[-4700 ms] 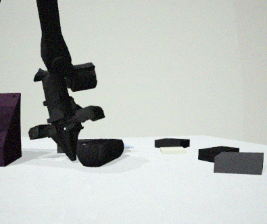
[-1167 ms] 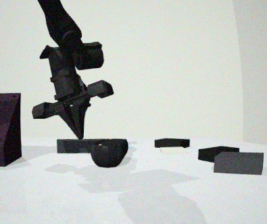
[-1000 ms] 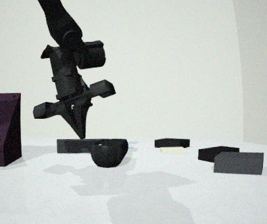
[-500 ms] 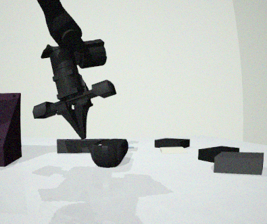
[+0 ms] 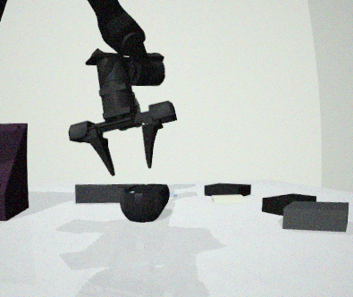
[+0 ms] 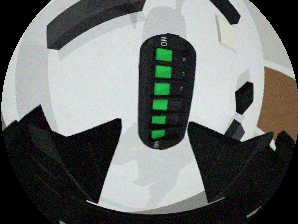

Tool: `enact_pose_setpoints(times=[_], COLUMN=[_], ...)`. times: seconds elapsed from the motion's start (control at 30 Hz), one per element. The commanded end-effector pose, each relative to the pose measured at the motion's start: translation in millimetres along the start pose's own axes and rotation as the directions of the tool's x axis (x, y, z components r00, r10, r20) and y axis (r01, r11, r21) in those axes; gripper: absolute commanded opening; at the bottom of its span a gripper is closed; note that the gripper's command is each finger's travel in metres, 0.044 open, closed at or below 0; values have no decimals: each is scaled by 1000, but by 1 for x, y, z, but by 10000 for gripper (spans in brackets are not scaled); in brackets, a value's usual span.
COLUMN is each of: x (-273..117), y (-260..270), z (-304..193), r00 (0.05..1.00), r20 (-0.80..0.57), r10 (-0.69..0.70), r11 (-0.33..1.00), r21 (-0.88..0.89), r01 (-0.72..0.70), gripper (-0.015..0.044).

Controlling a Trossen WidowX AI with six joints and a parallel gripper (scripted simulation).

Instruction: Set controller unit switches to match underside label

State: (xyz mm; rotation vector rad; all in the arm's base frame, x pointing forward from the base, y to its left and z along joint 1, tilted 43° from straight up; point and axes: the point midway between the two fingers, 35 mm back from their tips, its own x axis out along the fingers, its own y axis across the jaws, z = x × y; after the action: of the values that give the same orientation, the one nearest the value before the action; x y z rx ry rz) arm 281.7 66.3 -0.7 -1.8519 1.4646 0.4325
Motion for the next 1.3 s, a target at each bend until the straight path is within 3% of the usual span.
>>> enact_pose_setpoints(times=[0.0,0.03,0.57,1.27], x=[-3,-3,-13,12], y=[-8,-10,-32,-29], z=[17,20,71,75], r00=[999,998,972,971], r20=[-18,-23,-128,-133], r10=[47,57,194,199], r11=[999,998,980,979], r21=[-8,-9,-6,-6], r01=[-47,-57,-197,-202], gripper=[420,440,440,440])
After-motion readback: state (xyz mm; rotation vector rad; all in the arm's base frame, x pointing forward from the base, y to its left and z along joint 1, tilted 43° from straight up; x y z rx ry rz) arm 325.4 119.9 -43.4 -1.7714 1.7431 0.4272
